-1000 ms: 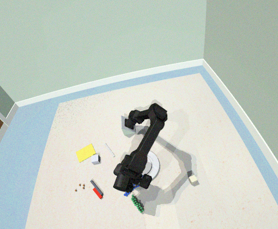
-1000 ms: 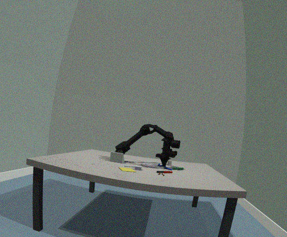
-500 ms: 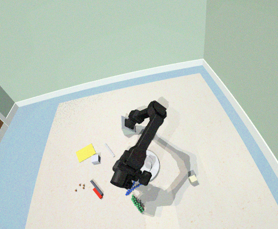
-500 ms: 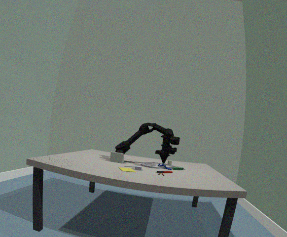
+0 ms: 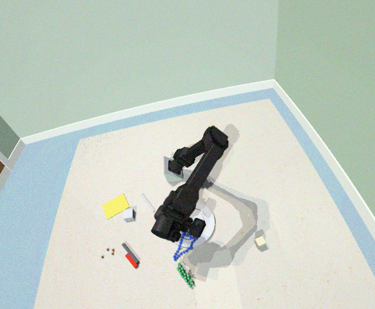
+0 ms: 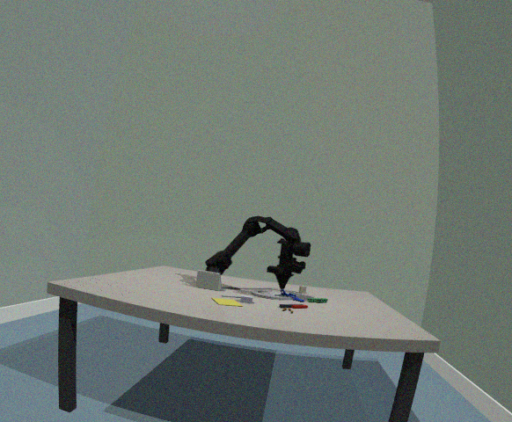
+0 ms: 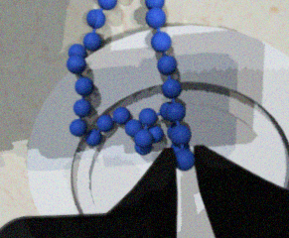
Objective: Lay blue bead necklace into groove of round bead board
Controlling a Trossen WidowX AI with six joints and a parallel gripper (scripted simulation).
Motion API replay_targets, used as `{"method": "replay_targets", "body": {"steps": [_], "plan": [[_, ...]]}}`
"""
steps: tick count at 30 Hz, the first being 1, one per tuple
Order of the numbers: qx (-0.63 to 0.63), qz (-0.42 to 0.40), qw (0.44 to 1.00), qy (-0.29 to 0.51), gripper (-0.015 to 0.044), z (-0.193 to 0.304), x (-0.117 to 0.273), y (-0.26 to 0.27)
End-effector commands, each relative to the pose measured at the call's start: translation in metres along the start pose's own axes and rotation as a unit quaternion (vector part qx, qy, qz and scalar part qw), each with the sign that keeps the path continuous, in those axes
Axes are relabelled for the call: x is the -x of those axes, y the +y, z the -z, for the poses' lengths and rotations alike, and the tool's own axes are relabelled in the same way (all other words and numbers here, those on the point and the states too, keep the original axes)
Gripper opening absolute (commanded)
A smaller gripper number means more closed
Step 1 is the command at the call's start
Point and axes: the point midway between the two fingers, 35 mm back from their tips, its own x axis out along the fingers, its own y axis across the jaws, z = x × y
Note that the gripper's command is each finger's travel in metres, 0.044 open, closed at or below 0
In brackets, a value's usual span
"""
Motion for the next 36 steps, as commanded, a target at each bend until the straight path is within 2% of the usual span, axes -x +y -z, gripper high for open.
{"method": "replay_targets", "body": {"steps": [1, 17, 36], "plan": [[0.000, 0.003, 1.000, 0.001, 0.0000, 0.005, -0.002, -0.004], [0.001, 0.003, 1.000, 0.002, 0.0000, 0.005, -0.024, -0.004], [0.001, 0.003, 1.000, 0.002, 0.0000, 0.005, -0.025, -0.004]]}}
